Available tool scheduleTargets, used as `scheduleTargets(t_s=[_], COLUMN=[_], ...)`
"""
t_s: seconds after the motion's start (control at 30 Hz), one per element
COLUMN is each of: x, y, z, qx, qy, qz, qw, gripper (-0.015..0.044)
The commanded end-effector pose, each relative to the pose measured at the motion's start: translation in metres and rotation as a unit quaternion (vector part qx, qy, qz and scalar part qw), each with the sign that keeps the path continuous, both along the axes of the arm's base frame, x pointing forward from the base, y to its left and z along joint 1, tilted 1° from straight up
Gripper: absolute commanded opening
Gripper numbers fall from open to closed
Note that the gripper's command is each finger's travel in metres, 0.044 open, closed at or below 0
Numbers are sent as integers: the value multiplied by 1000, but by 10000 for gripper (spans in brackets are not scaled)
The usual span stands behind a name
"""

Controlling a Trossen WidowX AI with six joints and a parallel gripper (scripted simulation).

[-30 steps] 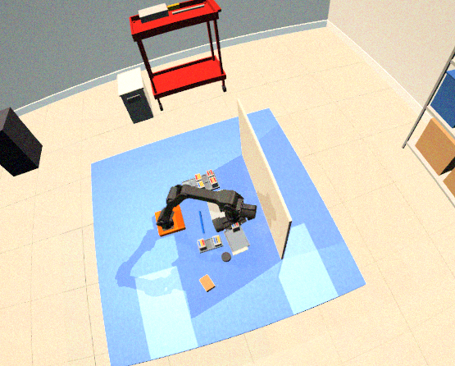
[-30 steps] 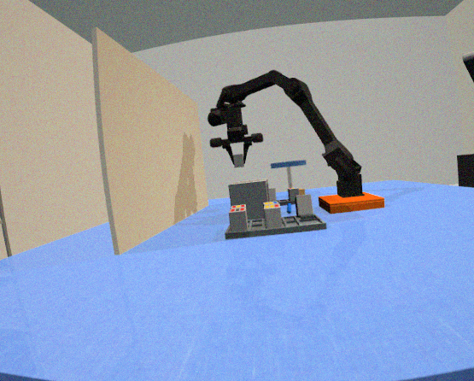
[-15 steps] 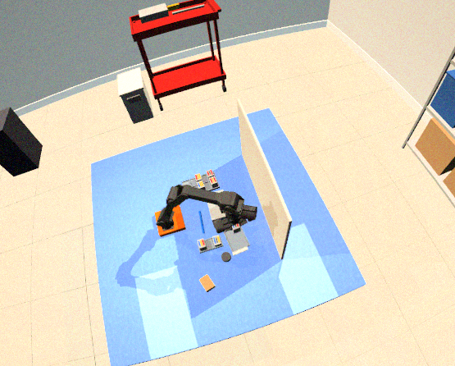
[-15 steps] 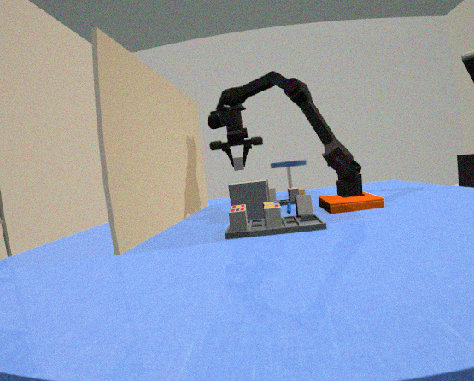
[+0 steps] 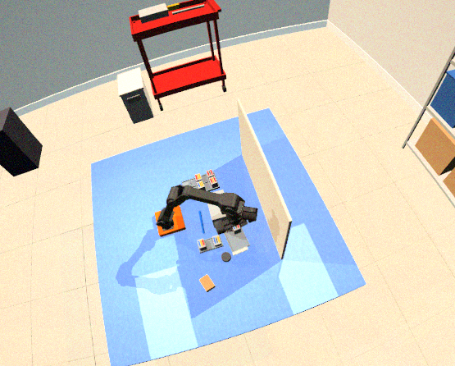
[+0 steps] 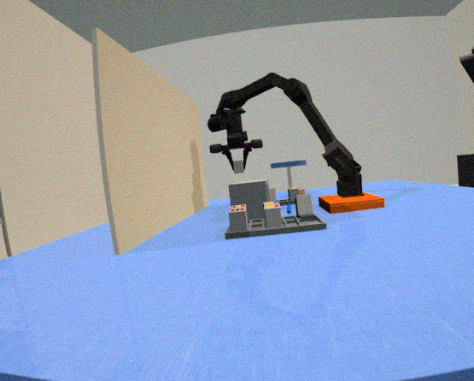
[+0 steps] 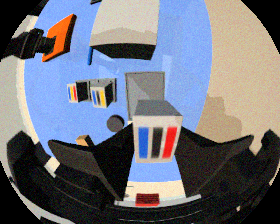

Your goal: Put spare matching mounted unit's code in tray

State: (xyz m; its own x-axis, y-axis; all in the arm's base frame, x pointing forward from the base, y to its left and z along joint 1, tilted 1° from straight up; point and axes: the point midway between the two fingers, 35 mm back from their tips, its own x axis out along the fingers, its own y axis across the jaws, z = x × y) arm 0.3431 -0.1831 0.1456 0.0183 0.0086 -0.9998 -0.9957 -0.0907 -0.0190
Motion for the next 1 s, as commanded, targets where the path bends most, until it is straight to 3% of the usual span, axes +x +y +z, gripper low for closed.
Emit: scheduleTargets(t_s=[0.0, 0.97], x=[0, 2], y=[0, -1], z=[-3, -24], qx=[-1, -1], qy=[1, 1], qz=[2, 2], qw=[1000, 1000], gripper=[0, 0])
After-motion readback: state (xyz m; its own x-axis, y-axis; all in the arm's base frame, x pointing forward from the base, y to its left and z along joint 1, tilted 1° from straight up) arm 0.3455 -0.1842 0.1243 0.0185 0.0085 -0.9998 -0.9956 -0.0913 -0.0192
